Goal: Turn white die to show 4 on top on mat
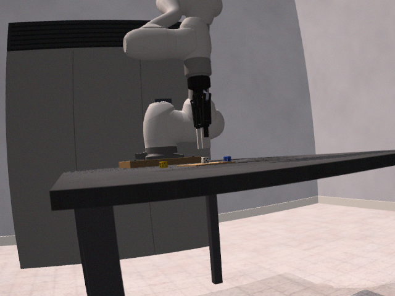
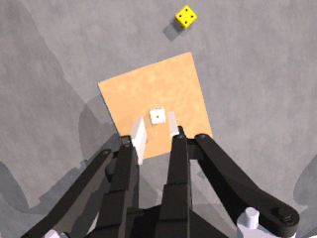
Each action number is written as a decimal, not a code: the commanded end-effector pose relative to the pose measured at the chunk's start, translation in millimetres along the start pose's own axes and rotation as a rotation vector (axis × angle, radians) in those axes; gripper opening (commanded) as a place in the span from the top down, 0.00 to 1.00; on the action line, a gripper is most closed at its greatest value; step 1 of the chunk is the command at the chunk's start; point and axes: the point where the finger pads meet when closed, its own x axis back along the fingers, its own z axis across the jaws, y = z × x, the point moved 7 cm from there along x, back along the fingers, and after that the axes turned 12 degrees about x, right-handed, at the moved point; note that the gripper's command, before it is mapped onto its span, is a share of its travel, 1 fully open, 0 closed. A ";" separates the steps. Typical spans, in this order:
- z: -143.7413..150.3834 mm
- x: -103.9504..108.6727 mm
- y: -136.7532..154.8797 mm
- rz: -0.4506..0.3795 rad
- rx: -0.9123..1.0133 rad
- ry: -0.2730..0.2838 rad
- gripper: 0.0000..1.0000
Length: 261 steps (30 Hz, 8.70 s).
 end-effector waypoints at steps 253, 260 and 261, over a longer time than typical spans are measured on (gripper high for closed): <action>-15.4 3.2 72.6 0.768 0.000 0.163 0.91; -15.2 3.4 72.2 0.763 0.000 0.163 0.91; -15.2 3.4 72.2 0.763 0.000 0.163 0.91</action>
